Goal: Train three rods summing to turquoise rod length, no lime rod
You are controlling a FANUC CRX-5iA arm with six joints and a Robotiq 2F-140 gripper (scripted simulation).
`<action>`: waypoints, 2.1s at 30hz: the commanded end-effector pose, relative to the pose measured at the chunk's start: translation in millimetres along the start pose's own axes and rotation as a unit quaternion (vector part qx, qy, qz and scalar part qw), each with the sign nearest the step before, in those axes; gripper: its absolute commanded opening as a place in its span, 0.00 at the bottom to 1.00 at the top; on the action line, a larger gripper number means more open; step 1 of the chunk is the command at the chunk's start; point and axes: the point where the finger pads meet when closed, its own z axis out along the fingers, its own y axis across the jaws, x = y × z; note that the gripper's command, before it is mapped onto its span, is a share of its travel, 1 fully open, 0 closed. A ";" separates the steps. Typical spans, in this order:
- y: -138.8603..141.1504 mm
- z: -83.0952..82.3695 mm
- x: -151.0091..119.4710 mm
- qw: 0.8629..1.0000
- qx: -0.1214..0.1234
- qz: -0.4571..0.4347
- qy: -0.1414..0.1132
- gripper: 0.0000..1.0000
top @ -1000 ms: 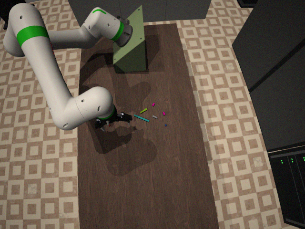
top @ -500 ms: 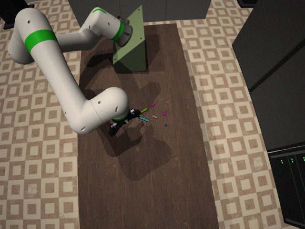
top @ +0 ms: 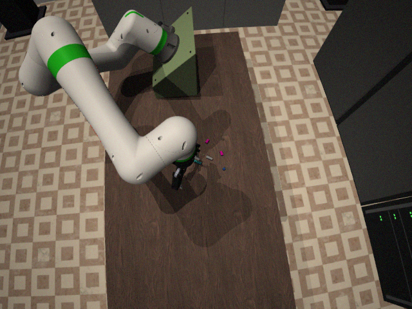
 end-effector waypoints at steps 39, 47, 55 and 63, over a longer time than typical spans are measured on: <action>97.4 -5.7 -128.4 0.860 -0.004 -0.511 0.006 0.15; 97.4 -5.7 -128.4 0.860 -0.004 -0.511 0.006 0.15; 97.4 -5.7 -128.4 0.860 -0.004 -0.511 0.006 0.15; 97.4 -5.7 -128.4 0.860 -0.004 -0.511 0.006 0.15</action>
